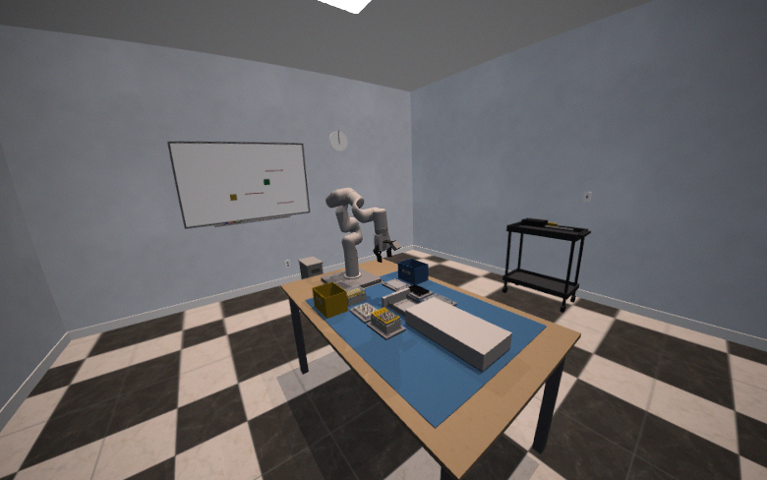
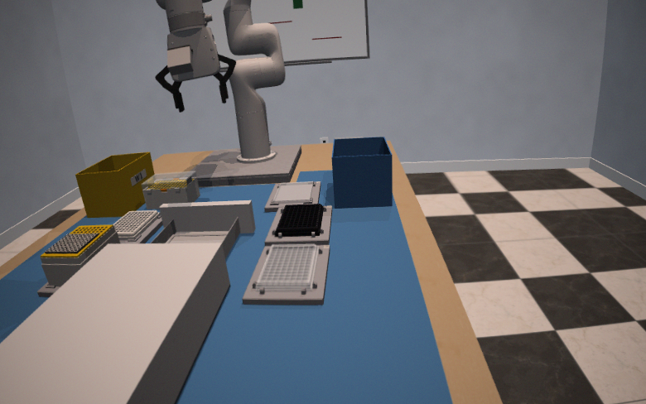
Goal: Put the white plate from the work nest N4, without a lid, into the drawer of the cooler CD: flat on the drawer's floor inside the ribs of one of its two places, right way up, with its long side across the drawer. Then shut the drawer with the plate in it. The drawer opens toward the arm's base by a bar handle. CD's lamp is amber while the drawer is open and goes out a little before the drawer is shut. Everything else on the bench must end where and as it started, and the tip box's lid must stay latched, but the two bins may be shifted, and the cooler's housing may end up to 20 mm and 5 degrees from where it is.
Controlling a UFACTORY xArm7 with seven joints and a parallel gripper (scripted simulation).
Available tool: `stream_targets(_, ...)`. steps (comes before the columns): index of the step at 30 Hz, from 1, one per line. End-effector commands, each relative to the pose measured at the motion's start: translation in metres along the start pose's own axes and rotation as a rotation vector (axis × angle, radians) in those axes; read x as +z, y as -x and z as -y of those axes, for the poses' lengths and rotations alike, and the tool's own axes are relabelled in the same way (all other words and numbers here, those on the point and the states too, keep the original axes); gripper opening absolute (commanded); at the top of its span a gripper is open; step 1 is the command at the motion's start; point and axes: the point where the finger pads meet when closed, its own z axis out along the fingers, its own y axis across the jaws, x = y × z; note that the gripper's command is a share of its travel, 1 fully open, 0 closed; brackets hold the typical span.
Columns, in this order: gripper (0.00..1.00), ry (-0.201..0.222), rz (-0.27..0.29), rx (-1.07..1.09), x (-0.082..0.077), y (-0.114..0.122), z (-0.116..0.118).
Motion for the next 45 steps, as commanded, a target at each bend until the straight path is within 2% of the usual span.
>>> stream_targets(1, 1.0, 0.042, 0.013, 0.13, 0.001, -0.013, -0.003)
stream_targets(5, 1.0, 0.071, 0.02, 0.256, 0.004, -0.019, -0.004)
stream_targets(20, 1.0, 0.071, 0.02, 0.256, 0.003, -0.019, -0.004)
stream_targets(30, 1.0, 0.071, 0.019, 0.275, 0.022, -0.018, -0.05)
stream_targets(32, 1.0, 0.071, 0.019, 0.275, 0.022, -0.018, -0.05)
stream_targets(45, 1.0, 0.072, 0.019, 0.275, 0.047, -0.018, -0.111)
